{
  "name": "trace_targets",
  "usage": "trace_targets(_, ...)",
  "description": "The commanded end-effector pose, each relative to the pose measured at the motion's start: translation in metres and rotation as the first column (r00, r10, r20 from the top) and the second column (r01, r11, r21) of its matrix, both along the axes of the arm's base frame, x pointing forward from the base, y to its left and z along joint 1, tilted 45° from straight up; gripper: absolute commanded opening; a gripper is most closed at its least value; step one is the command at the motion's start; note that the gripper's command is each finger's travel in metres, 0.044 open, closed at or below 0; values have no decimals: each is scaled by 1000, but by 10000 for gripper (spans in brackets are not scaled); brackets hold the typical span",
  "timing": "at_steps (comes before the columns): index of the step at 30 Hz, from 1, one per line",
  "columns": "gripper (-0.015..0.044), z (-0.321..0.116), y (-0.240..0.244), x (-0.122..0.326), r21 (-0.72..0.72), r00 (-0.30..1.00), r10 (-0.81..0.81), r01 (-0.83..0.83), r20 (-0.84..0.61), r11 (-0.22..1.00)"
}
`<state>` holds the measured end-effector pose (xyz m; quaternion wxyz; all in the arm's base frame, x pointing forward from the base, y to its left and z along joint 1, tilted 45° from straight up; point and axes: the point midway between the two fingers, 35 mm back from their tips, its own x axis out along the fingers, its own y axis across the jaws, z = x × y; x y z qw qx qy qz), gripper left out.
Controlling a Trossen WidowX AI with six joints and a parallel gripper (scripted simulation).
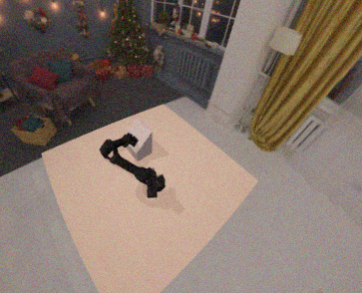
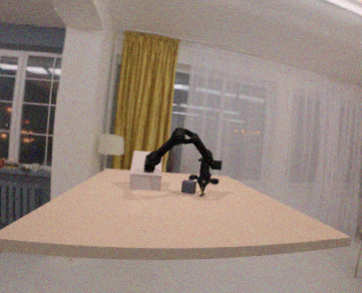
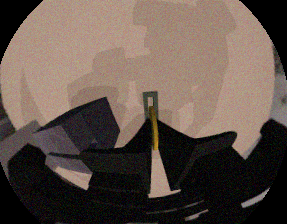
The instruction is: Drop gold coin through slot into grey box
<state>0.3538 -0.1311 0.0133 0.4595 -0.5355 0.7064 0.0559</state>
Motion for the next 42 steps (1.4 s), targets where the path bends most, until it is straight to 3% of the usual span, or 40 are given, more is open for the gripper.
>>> trace_targets(1,0,8,9,4,1,1000,3,-3,13,1000)
trace_targets(33,0,61,61,1,1,1000,-1,1,17,1000)
trace_targets(42,0,61,61,0,24,955,-204,204,217,979)
